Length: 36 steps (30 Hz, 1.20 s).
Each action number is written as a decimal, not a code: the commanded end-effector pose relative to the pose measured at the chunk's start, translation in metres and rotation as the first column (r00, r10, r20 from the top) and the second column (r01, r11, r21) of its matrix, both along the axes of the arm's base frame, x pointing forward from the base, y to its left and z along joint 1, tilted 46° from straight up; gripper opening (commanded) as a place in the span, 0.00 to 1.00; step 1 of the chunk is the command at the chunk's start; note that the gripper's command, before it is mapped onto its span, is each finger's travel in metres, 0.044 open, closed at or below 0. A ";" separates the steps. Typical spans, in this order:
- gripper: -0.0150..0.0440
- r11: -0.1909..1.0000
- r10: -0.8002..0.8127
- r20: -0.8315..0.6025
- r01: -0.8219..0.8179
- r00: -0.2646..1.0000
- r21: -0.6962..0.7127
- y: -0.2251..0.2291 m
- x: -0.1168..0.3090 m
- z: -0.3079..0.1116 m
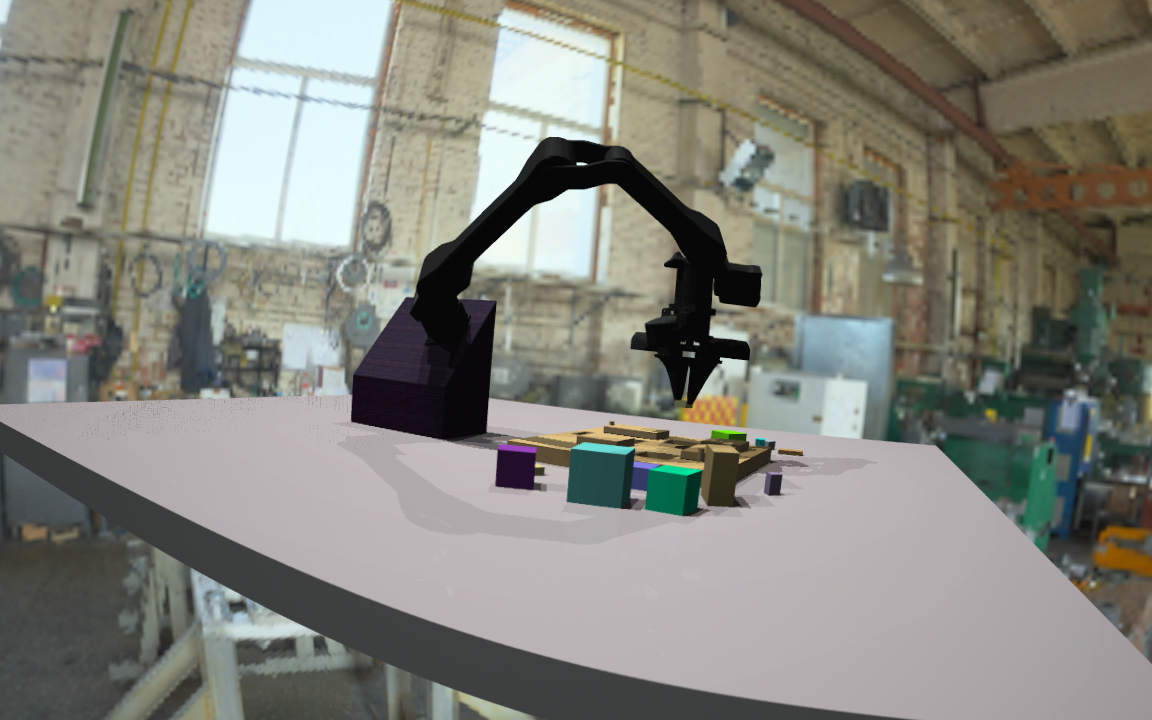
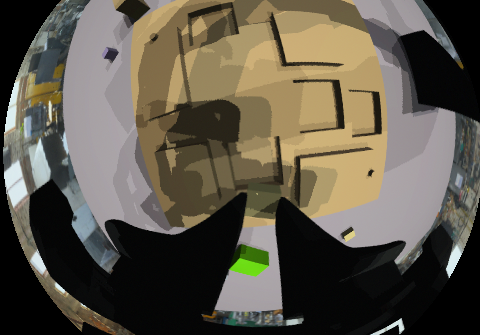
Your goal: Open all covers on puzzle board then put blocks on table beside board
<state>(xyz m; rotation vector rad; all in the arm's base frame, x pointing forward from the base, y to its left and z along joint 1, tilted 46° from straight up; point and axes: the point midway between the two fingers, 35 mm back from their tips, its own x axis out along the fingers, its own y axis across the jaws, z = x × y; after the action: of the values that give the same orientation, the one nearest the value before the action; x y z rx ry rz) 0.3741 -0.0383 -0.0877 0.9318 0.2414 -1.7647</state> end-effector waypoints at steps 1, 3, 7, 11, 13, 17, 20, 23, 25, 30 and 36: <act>0.39 1.000 -0.002 0.018 0.002 1.000 0.007 0.009 0.005 0.011; 0.39 1.000 -0.002 0.018 0.002 1.000 0.007 0.013 0.005 0.015; 0.39 1.000 -0.002 0.018 0.002 1.000 0.007 0.019 0.006 0.021; 0.39 1.000 -0.002 0.017 0.002 1.000 0.009 0.016 0.005 0.026; 0.39 1.000 -0.002 0.017 0.002 1.000 0.012 0.011 0.004 0.032; 0.39 1.000 -0.002 0.017 0.002 1.000 0.018 0.001 0.002 0.045; 0.39 1.000 -0.002 0.017 0.001 1.000 0.022 -0.006 0.000 0.055; 0.39 1.000 -0.002 0.017 0.001 1.000 0.025 -0.013 -0.003 0.064; 0.39 1.000 -0.001 0.017 0.001 1.000 0.027 -0.018 -0.005 0.070; 0.39 0.999 -0.001 0.017 0.000 1.000 0.032 -0.030 -0.011 0.085; 0.39 0.999 0.000 0.018 -0.001 1.000 0.037 -0.044 -0.019 0.102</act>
<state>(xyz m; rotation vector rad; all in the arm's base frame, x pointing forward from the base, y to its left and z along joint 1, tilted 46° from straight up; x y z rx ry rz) 0.3592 -0.0759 0.0033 0.9721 0.2649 -1.7649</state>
